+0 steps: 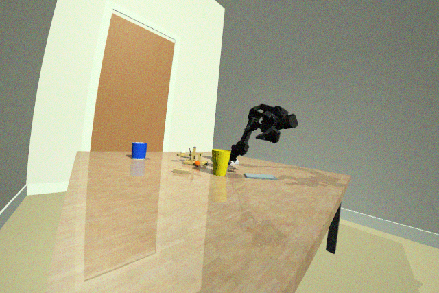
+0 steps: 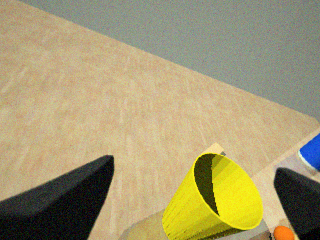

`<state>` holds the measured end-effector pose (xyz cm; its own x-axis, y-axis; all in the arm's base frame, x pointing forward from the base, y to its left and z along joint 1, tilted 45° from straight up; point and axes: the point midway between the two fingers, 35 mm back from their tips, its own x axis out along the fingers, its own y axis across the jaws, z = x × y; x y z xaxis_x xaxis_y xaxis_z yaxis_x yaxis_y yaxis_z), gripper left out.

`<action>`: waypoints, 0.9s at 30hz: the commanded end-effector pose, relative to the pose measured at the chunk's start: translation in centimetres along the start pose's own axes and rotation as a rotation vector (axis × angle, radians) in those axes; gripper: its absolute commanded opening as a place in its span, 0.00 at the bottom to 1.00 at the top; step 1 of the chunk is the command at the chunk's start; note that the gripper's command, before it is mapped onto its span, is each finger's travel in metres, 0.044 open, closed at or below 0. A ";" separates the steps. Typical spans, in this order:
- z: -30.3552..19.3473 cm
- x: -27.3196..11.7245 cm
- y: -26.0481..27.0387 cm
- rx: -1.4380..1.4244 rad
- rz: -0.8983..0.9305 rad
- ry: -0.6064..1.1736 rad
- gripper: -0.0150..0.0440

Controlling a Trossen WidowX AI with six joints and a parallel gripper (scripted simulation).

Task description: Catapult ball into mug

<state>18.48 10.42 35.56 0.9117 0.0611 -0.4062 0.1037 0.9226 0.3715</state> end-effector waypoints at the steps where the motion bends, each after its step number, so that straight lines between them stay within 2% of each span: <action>1: 0.0 0.0 0.0 0.000 -0.001 0.000 0.98; 2: 0.0 0.1 0.0 0.001 -0.004 0.002 1.00; 11: -0.7 1.5 -0.4 0.030 -0.067 0.037 1.00; 27: -2.7 5.7 -2.1 0.245 -0.261 0.143 1.00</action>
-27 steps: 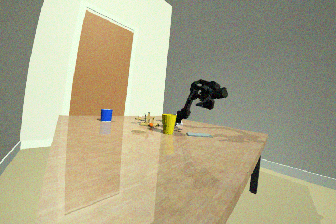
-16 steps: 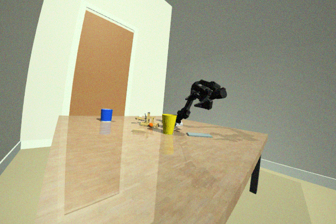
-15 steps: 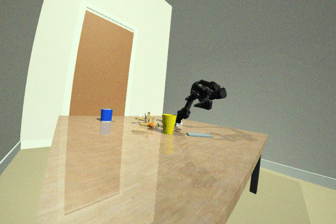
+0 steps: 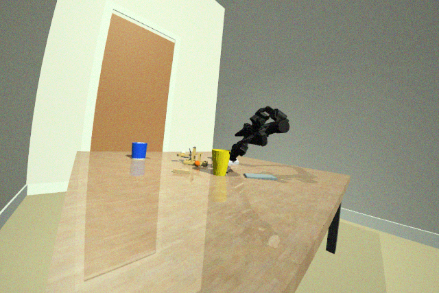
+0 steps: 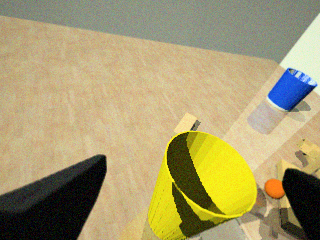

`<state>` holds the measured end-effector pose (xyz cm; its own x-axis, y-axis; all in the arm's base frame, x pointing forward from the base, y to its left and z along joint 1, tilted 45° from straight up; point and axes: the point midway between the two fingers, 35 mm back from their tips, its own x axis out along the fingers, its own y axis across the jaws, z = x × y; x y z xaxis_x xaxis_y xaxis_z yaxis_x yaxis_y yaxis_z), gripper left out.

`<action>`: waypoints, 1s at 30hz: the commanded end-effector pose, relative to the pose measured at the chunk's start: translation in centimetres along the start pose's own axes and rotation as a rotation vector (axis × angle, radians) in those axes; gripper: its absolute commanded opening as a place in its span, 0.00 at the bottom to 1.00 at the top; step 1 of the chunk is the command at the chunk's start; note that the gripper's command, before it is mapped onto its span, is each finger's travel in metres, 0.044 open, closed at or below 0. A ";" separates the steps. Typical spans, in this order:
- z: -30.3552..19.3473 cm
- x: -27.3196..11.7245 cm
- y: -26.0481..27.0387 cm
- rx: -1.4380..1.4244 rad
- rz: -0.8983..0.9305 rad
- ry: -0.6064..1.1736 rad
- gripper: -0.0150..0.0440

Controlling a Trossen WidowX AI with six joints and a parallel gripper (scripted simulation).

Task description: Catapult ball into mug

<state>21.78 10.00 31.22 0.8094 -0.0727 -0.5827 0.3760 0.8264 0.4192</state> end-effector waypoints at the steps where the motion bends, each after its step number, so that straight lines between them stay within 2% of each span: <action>1: -0.5 1.4 -0.4 0.061 -0.060 0.032 1.00; 30: -1.8 9.2 -5.4 0.569 -0.441 0.171 1.00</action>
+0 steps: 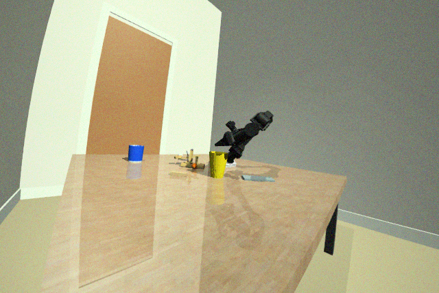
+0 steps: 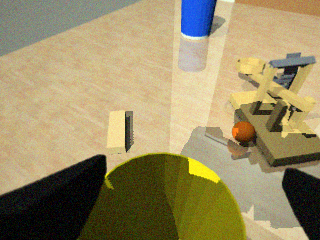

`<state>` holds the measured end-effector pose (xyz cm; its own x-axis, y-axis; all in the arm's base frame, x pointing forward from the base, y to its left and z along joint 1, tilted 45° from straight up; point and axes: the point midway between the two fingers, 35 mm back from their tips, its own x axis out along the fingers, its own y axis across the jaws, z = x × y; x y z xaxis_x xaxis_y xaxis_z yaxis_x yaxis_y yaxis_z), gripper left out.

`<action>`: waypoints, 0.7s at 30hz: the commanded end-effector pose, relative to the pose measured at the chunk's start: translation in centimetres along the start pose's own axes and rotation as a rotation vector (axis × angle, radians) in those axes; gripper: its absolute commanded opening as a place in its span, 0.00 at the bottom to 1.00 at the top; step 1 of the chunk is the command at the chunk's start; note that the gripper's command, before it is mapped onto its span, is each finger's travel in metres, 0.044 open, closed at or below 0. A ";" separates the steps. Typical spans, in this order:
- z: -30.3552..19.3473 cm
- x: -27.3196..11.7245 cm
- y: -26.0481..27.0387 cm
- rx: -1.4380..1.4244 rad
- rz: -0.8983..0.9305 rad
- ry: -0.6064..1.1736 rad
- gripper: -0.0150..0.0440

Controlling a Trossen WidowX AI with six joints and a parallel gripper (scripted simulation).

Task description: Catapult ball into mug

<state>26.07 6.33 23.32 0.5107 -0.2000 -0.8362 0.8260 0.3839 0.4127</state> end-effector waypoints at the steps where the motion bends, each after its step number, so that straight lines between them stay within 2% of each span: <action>1: 0.2 1.4 -0.5 0.079 -0.065 0.018 1.00; 21: 2.0 6.9 -3.4 0.555 -0.363 0.088 1.00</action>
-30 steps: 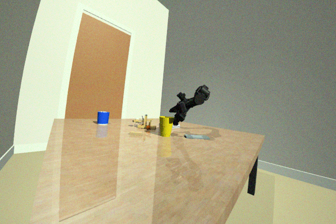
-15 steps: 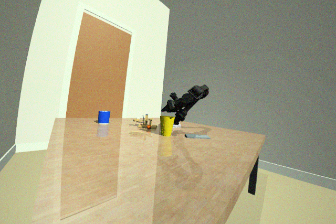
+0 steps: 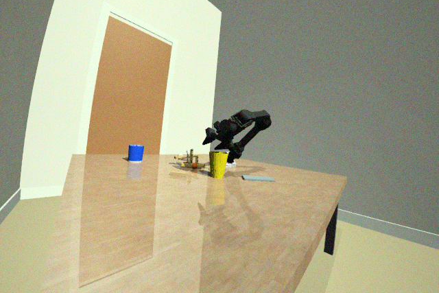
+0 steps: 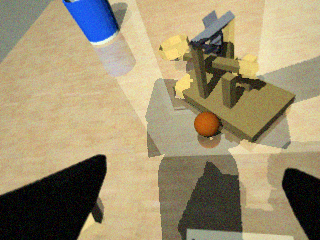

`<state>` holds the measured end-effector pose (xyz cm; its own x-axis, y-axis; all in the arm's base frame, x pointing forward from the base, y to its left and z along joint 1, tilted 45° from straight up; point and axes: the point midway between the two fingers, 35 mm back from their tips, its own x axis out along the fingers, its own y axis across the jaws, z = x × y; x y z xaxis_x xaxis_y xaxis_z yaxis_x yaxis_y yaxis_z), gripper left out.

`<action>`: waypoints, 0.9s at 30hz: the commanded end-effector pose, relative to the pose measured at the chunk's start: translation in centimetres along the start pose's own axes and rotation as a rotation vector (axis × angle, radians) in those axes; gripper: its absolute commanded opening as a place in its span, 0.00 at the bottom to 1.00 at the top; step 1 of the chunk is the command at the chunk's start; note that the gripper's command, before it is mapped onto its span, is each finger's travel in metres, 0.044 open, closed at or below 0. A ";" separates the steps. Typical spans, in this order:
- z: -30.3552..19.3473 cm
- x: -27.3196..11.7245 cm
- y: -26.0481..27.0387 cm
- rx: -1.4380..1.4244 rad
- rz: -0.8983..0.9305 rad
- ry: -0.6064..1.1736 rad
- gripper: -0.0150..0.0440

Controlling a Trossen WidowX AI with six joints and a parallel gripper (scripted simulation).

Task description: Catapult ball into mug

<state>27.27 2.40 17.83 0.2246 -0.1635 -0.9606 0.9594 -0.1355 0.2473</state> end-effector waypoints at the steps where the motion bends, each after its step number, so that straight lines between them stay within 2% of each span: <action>1: 0.6 1.2 -0.1 0.104 -0.068 0.012 1.00; 27: 4.7 7.0 -1.4 0.820 -0.456 0.075 1.00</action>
<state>26.88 -2.73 12.00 -0.0771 0.0911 -0.9929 0.6221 -0.7738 -0.1193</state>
